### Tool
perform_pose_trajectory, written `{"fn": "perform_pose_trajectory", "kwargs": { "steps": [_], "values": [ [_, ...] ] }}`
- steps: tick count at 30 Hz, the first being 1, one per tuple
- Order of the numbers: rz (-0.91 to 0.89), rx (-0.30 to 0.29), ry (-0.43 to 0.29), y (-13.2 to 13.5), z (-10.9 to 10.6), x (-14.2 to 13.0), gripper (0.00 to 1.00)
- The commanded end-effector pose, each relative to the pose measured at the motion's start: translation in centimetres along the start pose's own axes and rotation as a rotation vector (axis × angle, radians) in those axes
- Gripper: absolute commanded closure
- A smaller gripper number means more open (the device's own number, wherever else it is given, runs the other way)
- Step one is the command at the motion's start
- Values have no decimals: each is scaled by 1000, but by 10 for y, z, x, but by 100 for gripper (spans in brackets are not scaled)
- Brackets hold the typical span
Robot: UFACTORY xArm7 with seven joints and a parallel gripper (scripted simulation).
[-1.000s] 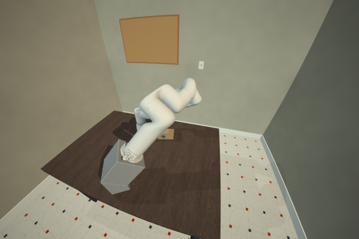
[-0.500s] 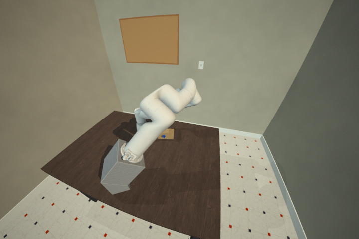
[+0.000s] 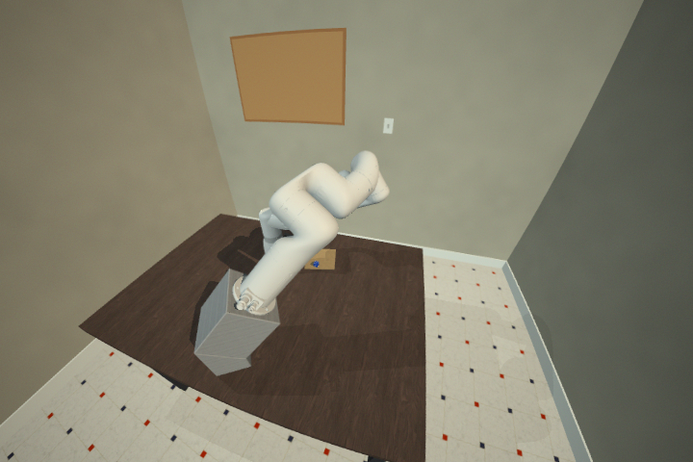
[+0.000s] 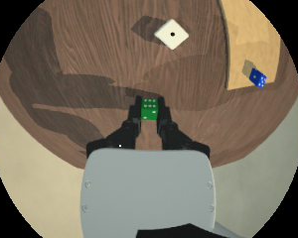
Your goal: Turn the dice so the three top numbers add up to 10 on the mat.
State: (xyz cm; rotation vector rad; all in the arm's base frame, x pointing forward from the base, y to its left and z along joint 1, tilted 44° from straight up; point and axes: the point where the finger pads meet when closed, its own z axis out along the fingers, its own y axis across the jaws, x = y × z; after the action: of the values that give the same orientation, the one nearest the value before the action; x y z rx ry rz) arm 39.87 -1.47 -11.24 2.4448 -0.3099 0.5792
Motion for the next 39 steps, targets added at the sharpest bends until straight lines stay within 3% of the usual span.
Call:
{"fn": "perform_pose_trajectory", "kwargs": {
  "steps": [1, 8, 21, 35, 39],
  "values": [
    [-1, 3, 2, -1, -1, 0, 85],
    [-1, 3, 2, -1, -13, 0, 85],
    [-1, 3, 2, -1, -96, 0, 85],
    [-1, 3, 1, -1, -101, 1, 85],
    [-19, 1, -14, 25, -99, 31, 85]
  ]
}}
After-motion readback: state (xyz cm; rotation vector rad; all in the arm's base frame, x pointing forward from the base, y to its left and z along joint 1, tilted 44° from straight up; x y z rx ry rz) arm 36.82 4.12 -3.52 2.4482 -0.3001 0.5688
